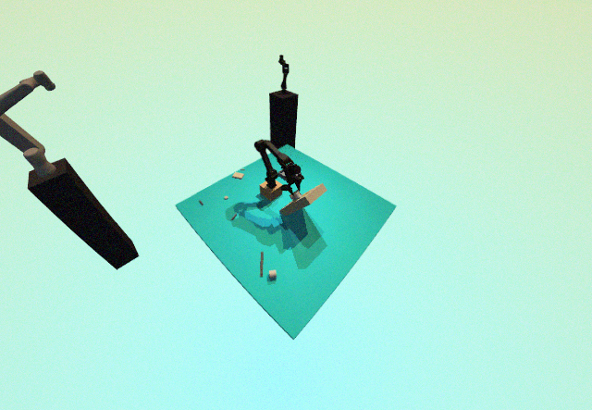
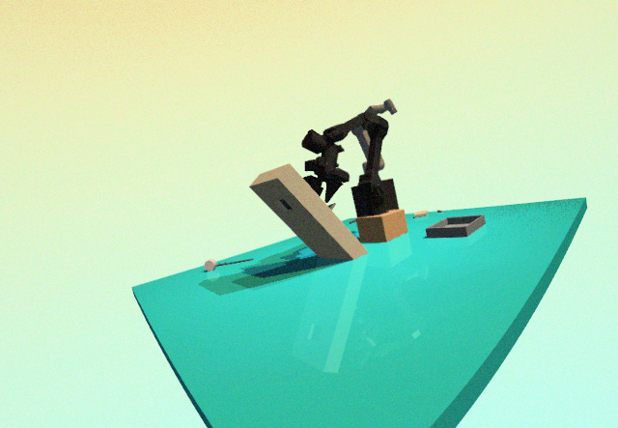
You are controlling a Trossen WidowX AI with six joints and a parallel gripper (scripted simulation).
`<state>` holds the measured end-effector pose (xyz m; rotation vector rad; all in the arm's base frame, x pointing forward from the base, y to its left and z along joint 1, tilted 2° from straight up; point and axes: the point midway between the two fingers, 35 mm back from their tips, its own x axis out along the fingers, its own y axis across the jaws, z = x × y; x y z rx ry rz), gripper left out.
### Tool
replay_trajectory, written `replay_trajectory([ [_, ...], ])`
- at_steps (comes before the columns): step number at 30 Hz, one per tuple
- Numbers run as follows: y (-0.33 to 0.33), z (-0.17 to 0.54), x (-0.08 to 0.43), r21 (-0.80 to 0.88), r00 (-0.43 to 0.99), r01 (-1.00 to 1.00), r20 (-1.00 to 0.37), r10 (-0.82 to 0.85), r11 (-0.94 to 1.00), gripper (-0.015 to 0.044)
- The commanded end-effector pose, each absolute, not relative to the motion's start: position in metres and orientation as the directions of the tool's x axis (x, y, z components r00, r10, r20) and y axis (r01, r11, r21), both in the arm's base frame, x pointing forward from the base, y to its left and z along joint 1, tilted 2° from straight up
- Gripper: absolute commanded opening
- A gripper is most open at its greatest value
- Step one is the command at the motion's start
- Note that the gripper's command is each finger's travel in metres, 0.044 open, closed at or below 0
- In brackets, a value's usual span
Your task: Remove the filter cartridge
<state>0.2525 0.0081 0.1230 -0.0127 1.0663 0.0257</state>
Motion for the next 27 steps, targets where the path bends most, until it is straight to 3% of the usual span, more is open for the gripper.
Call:
replay_trajectory([
  [1,0.008,0.118,0.255,-0.003,0.484,-0.030,-0.875,0.012,1.000,0.0305],
  [8,0.008,0.109,0.259,-0.003,0.484,-0.030,-0.875,0.012,1.000,0.0305],
  [10,0.008,0.112,0.258,0.002,0.483,-0.027,-0.876,0.015,1.000,0.0252],
  [19,0.008,0.112,0.258,0.002,0.483,-0.027,-0.876,0.015,1.000,0.0192],
  [27,0.008,0.122,0.265,0.001,0.484,-0.027,-0.875,0.014,1.000,0.0000],
])
